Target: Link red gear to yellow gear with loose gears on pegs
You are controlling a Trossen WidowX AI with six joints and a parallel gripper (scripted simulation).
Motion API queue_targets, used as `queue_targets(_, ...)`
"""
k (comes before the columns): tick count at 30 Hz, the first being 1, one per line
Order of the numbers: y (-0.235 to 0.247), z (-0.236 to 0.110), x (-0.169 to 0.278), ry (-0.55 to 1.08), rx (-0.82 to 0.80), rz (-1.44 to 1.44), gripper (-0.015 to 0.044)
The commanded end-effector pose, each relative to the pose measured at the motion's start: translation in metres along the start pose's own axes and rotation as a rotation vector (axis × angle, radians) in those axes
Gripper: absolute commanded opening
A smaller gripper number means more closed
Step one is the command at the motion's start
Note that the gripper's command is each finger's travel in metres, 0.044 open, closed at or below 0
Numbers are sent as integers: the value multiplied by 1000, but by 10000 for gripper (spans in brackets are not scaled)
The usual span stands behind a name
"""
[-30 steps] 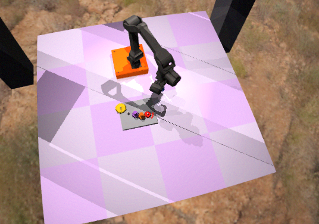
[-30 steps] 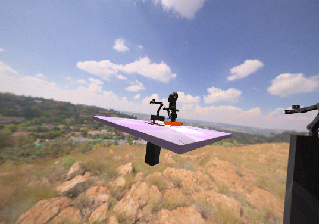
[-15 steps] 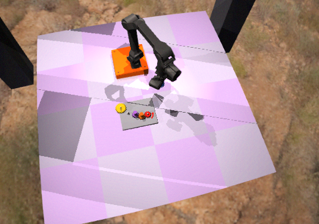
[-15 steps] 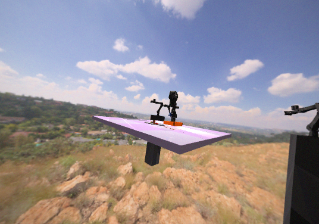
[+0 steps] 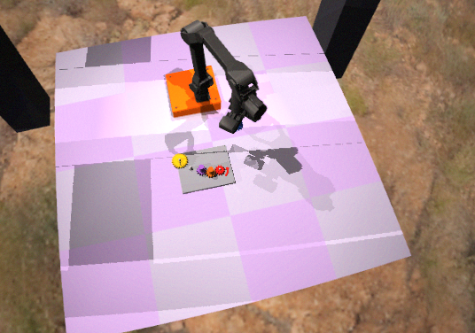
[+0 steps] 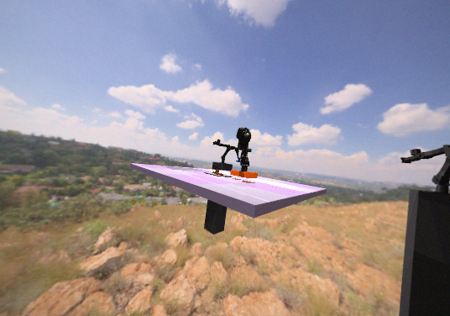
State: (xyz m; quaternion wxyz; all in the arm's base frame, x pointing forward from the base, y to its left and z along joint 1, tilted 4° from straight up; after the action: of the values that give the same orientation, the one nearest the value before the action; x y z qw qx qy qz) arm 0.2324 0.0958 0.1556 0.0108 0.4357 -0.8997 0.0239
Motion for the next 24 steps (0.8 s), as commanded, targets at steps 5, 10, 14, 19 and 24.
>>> queue_targets(5,-15,5,2,-1,-1,14,0)
queue_targets(10,-26,8,4,-1,0,12,0)
queue_targets(14,-34,11,6,-2,1,13,0)
queue_targets(19,-44,15,8,-2,3,18,0)
queue_targets(24,-54,18,12,-2,4,17,0)
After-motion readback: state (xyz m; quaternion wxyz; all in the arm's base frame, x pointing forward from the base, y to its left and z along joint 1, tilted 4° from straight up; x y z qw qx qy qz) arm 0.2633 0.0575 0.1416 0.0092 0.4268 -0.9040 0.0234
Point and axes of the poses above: the point midway between the two fingers, 35 mm back from their tips, its own z axis out along the fingers, its own y axis across the jaws, x = y × z, the point moved 1 cm from there along -z, back along the fingers, and after that the axes turned 3 degrees about -z, right-handed, at the moved point
